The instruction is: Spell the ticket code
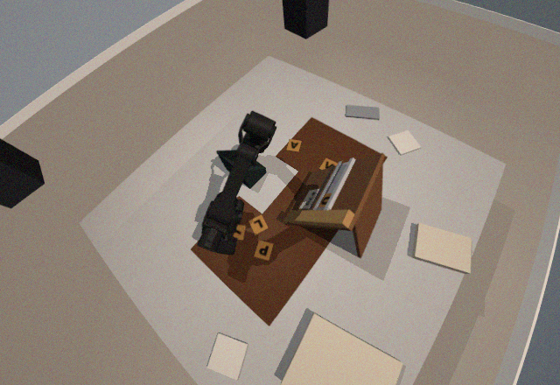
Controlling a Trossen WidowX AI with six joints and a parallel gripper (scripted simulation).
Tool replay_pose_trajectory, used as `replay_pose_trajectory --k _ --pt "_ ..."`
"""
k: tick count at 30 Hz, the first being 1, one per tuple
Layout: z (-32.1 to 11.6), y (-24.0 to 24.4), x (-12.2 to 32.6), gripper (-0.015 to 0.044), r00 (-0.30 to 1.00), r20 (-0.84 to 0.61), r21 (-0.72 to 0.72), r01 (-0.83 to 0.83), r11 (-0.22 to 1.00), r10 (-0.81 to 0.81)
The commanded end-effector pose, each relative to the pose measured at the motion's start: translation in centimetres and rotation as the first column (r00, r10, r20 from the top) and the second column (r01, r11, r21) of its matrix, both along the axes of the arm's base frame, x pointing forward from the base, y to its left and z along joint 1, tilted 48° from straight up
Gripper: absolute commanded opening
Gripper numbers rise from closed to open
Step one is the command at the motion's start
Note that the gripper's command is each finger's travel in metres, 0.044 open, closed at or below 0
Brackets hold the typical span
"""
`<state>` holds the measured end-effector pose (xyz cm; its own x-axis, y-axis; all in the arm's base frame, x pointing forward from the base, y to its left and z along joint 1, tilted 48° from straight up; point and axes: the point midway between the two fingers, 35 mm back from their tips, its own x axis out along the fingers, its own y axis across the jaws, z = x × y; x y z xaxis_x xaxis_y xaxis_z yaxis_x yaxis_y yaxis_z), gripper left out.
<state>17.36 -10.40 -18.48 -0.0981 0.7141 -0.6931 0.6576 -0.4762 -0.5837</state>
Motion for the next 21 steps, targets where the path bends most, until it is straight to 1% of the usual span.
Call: replay_pose_trajectory --k 1,6,21 --pt "0.23 -0.25 0.03 0.0128 1.000 -0.001 0.001 0.003 1.000 -0.003" --pt "0.44 -0.36 0.02 0.0000 1.000 -0.001 0.001 0.003 1.000 -0.003" --pt "1.09 -0.82 0.11 0.0000 1.000 -0.001 0.001 0.003 1.000 -0.003"
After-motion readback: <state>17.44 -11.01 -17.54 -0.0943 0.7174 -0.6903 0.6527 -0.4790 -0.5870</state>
